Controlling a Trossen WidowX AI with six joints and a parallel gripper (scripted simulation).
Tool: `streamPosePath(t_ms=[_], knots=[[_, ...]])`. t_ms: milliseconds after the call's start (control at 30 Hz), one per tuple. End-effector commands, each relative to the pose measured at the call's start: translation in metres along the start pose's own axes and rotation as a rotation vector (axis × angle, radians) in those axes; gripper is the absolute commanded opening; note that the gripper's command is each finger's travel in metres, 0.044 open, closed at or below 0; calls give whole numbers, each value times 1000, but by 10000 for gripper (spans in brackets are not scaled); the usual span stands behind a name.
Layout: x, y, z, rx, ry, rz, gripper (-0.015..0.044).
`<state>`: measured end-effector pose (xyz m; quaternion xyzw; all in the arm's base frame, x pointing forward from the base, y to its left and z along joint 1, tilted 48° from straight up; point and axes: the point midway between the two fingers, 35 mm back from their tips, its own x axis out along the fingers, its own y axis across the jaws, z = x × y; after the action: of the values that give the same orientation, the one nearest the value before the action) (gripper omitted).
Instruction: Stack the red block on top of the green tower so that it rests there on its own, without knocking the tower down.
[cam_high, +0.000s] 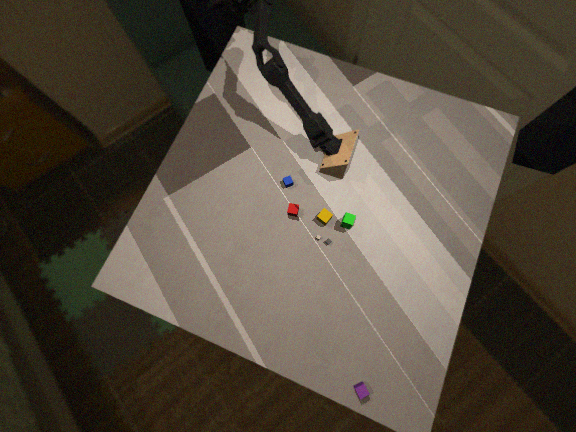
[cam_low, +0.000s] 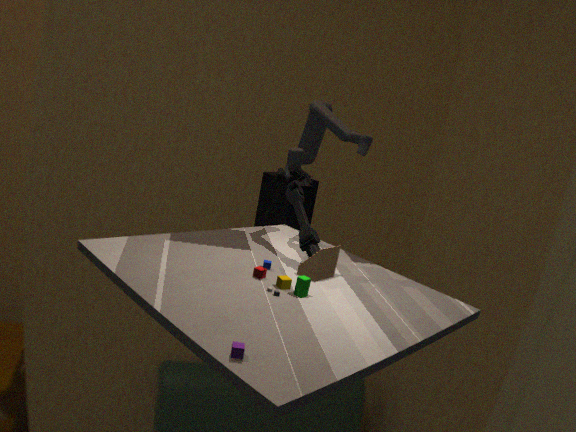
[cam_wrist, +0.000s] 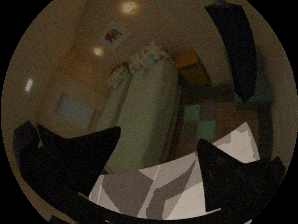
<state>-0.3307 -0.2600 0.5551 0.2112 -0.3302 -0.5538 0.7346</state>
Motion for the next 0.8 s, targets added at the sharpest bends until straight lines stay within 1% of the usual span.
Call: streamPosePath(t_ms=[0,33,167,467,767], knots=[[1,0,0,-1,1,1,426],[3,0,-1,-3,3,5,440],[24,-2,-13,-22,26,41,440],[93,30,-52,25,36,164,440],[149,67,-101,77,52,247,440]])
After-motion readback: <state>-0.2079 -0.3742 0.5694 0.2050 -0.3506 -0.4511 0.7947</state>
